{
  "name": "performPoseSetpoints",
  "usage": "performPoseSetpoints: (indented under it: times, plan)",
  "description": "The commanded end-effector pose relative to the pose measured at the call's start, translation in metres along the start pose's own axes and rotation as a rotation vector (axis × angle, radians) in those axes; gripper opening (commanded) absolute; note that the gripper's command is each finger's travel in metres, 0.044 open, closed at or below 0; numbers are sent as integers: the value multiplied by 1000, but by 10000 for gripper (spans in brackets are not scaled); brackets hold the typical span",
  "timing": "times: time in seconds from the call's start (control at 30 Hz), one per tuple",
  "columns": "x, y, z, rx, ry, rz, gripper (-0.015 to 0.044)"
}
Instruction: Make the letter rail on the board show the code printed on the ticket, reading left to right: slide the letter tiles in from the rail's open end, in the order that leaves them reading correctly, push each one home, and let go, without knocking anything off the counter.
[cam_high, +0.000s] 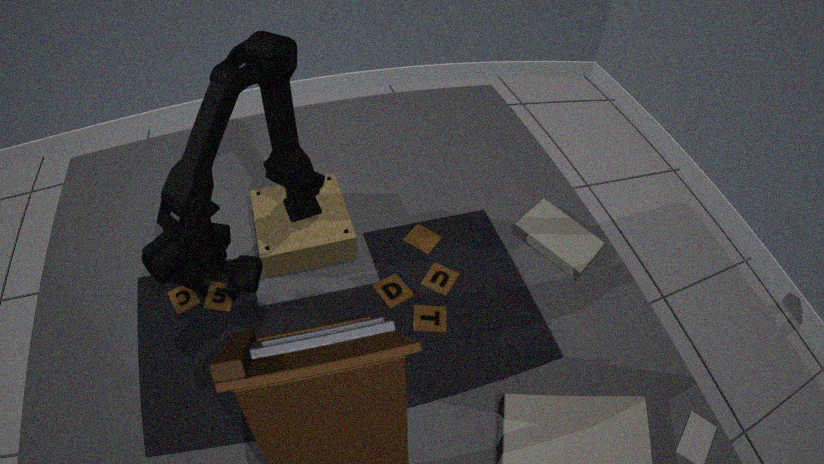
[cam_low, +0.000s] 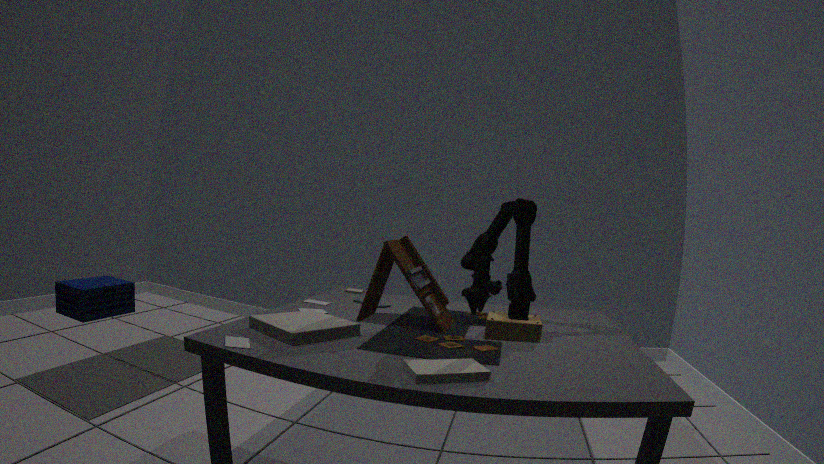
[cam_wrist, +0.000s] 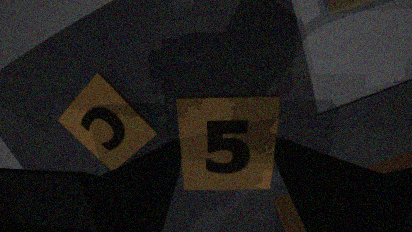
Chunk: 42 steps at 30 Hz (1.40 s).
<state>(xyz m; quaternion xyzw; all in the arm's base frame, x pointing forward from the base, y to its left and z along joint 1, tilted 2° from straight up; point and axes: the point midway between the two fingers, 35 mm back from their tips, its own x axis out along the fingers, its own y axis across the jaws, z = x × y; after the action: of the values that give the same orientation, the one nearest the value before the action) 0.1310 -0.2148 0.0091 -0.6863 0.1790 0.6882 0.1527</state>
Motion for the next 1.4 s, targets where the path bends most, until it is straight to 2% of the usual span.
performPoseSetpoints:
  times: [0.0,0.33,1.37]
  plan:
    - [0,2,-2,-11,8,2,0]
    - [-8,12,-17,-119,66,38,0]
    - [-72,-2,-83,-645,247,269,0]
